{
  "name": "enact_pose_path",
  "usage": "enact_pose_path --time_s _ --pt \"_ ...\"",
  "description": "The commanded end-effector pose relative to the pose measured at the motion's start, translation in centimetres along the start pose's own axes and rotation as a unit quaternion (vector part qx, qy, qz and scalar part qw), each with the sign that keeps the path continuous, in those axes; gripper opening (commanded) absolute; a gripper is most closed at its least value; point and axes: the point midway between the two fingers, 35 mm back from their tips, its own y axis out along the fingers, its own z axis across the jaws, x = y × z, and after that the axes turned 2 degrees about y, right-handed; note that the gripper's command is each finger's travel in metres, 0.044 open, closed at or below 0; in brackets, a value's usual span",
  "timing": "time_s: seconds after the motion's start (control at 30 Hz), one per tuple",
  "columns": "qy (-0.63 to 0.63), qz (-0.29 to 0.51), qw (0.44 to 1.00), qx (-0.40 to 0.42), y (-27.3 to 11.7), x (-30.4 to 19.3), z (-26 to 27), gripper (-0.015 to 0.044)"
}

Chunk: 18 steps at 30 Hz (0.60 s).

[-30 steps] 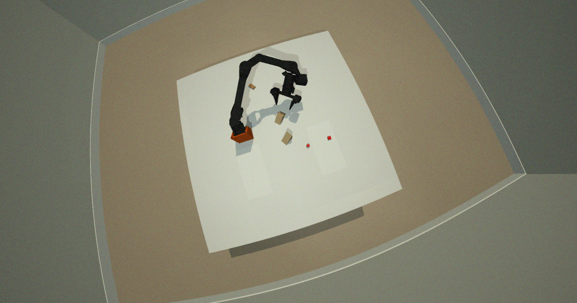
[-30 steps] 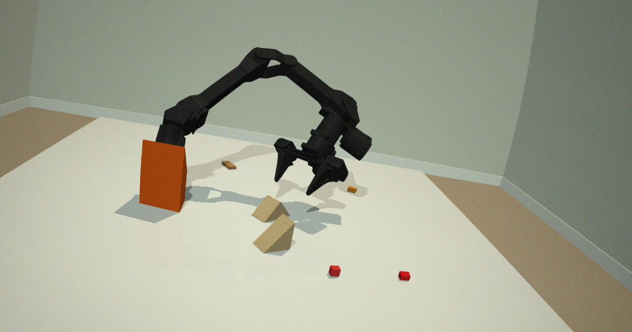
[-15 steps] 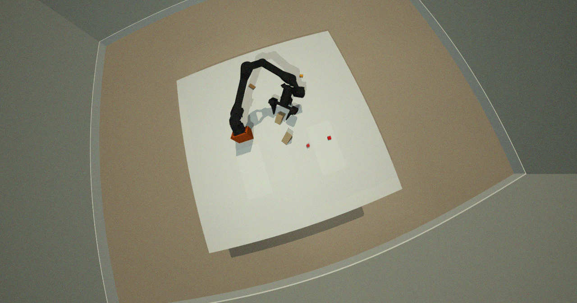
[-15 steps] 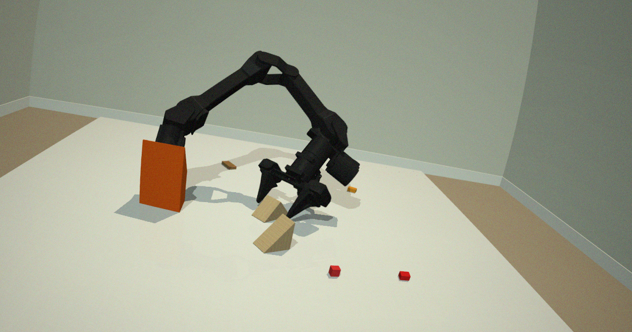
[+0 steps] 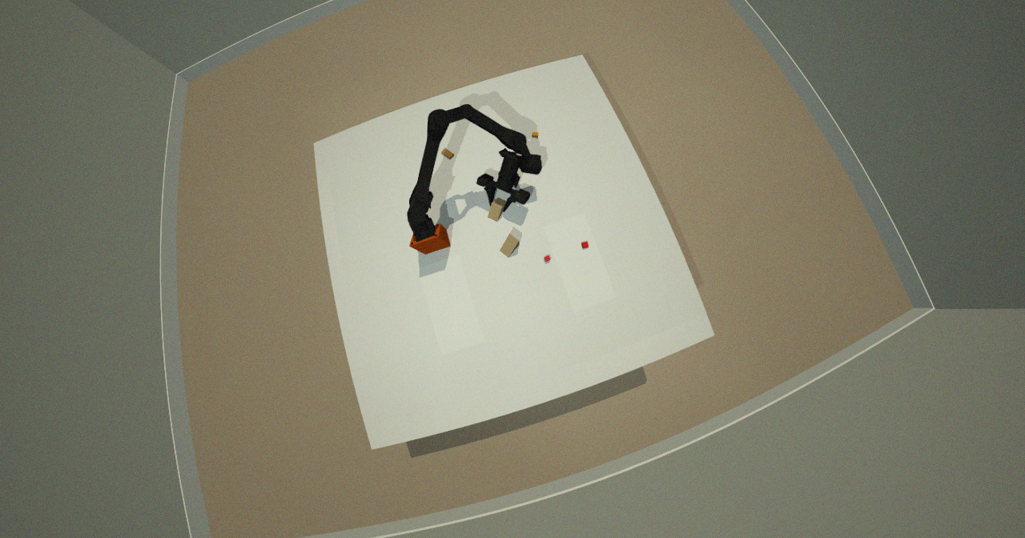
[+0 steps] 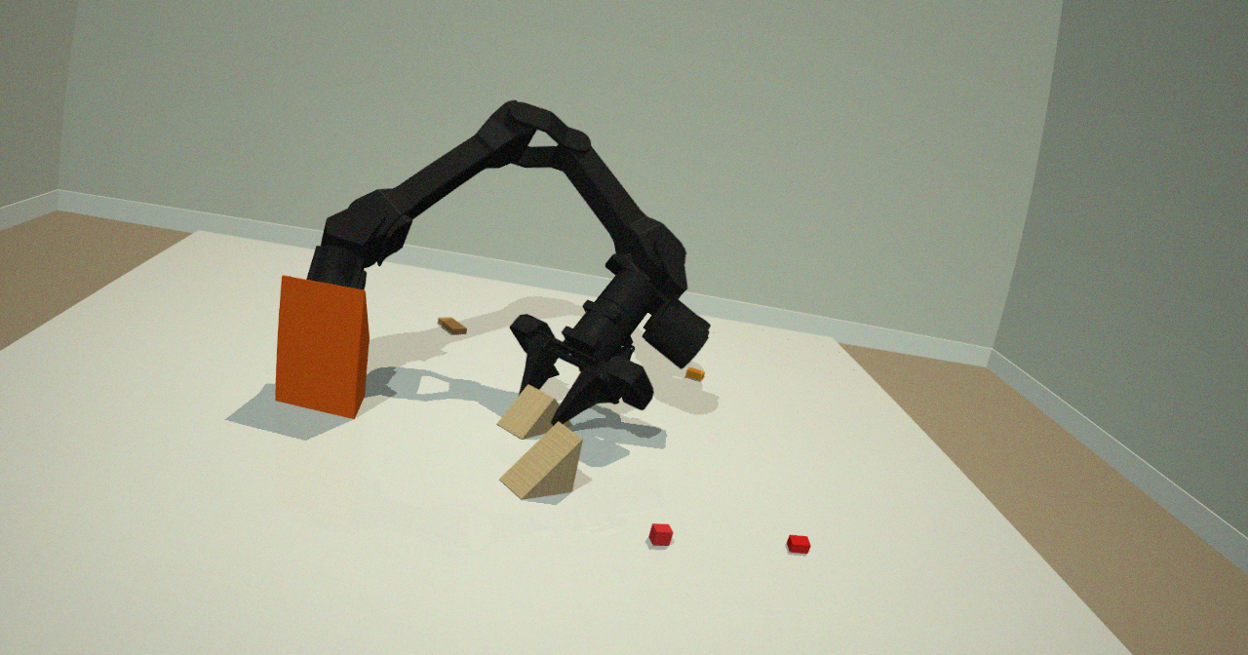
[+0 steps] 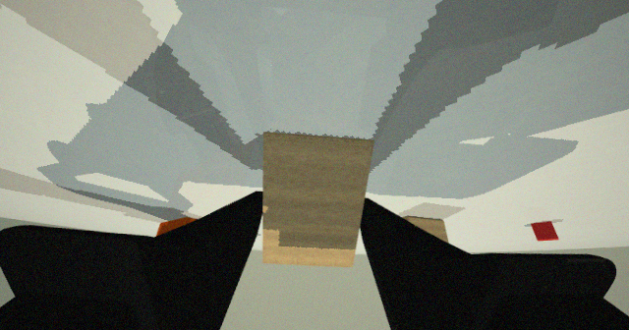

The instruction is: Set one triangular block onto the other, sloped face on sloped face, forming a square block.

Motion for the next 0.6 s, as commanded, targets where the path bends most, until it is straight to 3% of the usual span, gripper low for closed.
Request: enact_pose_path --time_s 0.0,0.2,0.37,0.57 --pt "0.0 0.0 1.0 0.0 0.0 0.0 0.0 0.0171" --pt "0.0 0.0 1.0 0.0 0.0 0.0 0.0 0.0131" --pt "0.0 0.0 1.0 0.0 -0.3 -0.2 0.0 0.0" --pt "0.001 0.0 1.0 -0.002 -2.3 -1.9 -0.3 0.0"
